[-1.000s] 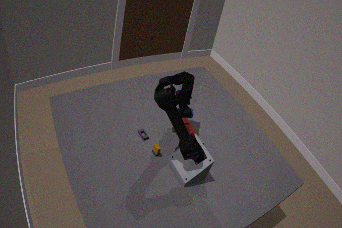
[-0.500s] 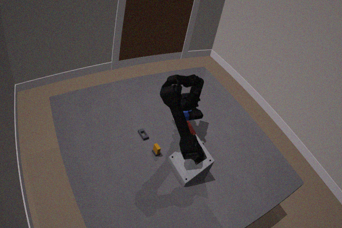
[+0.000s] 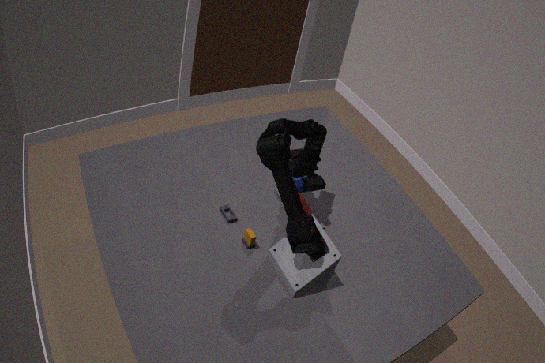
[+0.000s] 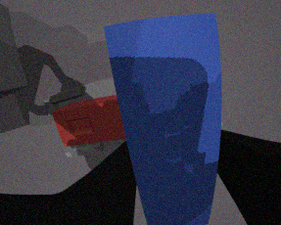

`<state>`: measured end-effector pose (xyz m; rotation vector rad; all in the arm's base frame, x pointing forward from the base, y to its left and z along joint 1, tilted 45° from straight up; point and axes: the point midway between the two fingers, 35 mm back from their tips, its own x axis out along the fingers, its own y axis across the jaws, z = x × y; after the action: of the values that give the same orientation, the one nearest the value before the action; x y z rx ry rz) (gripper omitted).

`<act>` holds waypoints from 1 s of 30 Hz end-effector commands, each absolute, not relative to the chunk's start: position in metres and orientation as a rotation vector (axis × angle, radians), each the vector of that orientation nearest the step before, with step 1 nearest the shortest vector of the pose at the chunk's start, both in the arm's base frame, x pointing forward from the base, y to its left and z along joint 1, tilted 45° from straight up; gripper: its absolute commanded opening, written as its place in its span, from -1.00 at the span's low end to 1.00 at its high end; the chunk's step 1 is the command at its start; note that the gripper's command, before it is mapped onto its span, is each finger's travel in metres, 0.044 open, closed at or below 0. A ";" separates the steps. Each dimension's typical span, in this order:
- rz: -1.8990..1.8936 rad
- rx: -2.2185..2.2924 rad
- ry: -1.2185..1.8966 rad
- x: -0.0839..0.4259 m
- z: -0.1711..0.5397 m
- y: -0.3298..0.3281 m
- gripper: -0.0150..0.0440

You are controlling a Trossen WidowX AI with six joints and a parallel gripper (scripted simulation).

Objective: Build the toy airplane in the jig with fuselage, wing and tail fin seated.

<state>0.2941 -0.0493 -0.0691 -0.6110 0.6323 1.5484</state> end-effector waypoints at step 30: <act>1.550 -0.616 0.632 0.291 -0.096 -0.026 0.17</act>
<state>0.2927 -0.0308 -0.0910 -0.6270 0.6307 1.5499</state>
